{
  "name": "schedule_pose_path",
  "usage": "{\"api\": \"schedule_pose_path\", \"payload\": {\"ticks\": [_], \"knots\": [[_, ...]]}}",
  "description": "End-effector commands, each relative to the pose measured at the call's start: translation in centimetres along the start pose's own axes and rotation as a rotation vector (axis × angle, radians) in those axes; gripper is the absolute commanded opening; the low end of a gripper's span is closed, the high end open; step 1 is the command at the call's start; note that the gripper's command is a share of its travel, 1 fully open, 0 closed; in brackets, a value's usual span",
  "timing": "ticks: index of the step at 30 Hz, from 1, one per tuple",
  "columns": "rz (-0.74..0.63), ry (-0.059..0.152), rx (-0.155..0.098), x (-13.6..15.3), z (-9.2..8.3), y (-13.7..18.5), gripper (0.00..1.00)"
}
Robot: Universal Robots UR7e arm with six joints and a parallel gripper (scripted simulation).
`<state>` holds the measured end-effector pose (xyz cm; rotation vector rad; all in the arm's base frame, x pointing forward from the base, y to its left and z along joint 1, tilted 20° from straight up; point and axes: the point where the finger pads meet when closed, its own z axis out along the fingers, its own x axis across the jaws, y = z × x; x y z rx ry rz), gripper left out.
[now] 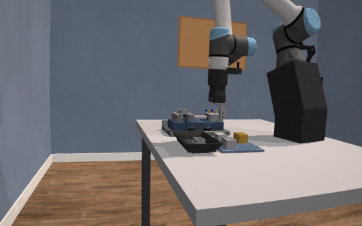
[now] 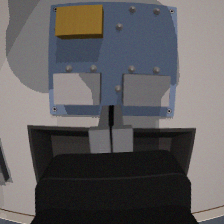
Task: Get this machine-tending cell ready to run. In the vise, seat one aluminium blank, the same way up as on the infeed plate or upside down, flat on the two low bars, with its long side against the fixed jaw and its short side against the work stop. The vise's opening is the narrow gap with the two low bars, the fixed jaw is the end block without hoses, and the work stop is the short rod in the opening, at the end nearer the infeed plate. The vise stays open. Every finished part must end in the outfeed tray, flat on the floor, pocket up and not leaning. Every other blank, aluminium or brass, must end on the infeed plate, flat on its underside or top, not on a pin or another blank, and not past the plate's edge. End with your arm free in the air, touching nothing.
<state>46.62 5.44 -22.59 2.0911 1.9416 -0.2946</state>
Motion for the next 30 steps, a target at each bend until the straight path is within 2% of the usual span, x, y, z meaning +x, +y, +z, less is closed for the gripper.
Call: {"api": "schedule_pose_path", "payload": {"ticks": [1,23,30], "knots": [[0.000,0.000,-0.001,0.01,-0.05,0.05,0.00],[0.000,0.000,-0.001,0.01,-0.07,0.05,0.00],[0.000,0.000,-0.001,0.01,-0.58,0.05,0.00]]}}
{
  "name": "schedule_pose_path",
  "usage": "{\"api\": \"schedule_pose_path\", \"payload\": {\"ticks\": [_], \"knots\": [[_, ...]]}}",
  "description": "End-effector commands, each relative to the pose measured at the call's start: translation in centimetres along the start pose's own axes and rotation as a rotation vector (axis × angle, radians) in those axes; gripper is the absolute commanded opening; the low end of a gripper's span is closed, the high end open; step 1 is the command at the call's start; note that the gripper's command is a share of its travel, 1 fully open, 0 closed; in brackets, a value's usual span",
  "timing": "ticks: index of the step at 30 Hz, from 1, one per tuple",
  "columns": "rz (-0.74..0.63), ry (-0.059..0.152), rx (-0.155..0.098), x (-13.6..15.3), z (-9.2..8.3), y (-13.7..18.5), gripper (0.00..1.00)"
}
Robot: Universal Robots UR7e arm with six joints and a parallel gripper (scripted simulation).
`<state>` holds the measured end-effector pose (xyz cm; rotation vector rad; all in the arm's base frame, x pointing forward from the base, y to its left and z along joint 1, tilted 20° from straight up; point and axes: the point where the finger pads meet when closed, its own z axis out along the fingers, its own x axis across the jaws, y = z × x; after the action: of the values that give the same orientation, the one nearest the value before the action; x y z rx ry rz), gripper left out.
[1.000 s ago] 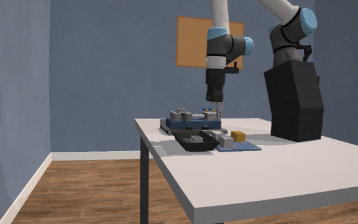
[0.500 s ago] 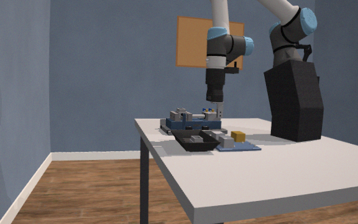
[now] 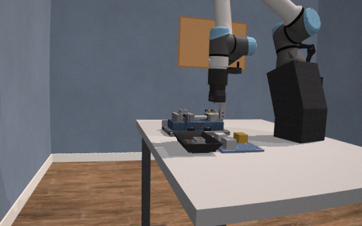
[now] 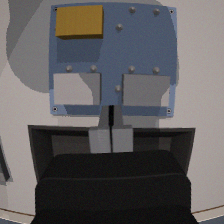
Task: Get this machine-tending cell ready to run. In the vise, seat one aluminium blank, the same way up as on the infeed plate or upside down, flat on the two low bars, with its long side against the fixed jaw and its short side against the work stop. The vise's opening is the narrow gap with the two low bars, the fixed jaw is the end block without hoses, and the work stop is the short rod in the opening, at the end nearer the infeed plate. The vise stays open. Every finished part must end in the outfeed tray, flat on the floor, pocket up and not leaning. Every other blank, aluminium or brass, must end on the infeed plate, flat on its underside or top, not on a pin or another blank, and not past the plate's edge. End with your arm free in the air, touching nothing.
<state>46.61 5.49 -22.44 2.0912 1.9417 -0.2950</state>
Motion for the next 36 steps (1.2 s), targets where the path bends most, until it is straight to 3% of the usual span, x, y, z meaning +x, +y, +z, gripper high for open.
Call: {"api": "schedule_pose_path", "payload": {"ticks": [1,9,24,36], "knots": [[0.000,0.000,-0.002,0.0,-0.6,0.1,0.00],[0.000,0.000,-0.002,0.0,-1.8,0.1,0.00],[0.000,0.000,-0.002,0.0,-5.8,0.1,0.00],[0.000,0.000,-0.002,0.0,-6.8,0.1,0.00]]}}
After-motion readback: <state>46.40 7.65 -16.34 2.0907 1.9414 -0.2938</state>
